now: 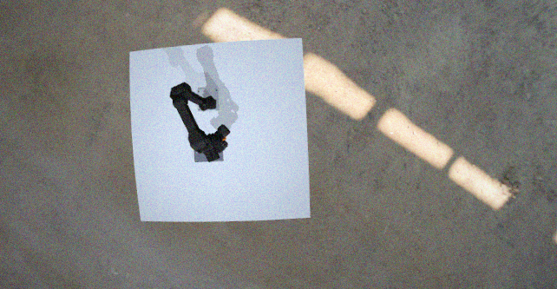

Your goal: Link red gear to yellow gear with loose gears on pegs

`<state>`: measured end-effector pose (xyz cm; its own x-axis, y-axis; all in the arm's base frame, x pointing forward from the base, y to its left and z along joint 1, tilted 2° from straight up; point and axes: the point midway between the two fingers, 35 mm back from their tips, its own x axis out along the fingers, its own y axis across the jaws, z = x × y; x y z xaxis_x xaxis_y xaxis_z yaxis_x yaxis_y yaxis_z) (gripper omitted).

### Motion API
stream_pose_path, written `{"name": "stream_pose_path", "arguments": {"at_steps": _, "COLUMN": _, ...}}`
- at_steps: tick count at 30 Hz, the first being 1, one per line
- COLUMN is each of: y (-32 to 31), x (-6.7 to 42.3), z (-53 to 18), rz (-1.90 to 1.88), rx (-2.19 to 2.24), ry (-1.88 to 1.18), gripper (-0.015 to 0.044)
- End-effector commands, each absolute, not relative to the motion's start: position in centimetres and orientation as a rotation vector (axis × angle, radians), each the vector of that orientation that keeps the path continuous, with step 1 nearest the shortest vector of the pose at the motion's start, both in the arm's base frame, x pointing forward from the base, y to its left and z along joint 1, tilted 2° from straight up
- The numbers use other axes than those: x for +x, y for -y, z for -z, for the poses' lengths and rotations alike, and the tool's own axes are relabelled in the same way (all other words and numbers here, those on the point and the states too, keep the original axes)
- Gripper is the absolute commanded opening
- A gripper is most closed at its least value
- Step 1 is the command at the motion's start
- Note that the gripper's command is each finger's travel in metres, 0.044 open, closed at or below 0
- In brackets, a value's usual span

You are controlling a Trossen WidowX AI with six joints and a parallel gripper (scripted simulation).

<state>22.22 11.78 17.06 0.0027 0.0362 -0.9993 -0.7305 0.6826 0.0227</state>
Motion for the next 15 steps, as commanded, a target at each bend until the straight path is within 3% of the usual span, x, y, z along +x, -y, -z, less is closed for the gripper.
{"name": "stream_pose_path", "arguments": {"at_steps": 1, "y": -11.4, "x": 22.9, "z": -16.8, "rz": -0.668, "rx": -0.615, "ry": -1.454, "gripper": 0.0000}}
{"name": "stream_pose_path", "arguments": {"at_steps": 15, "y": -9.3, "x": 25.3, "z": -15.6, "rz": -0.657, "rx": -0.630, "ry": -1.449, "gripper": 0.0000}}
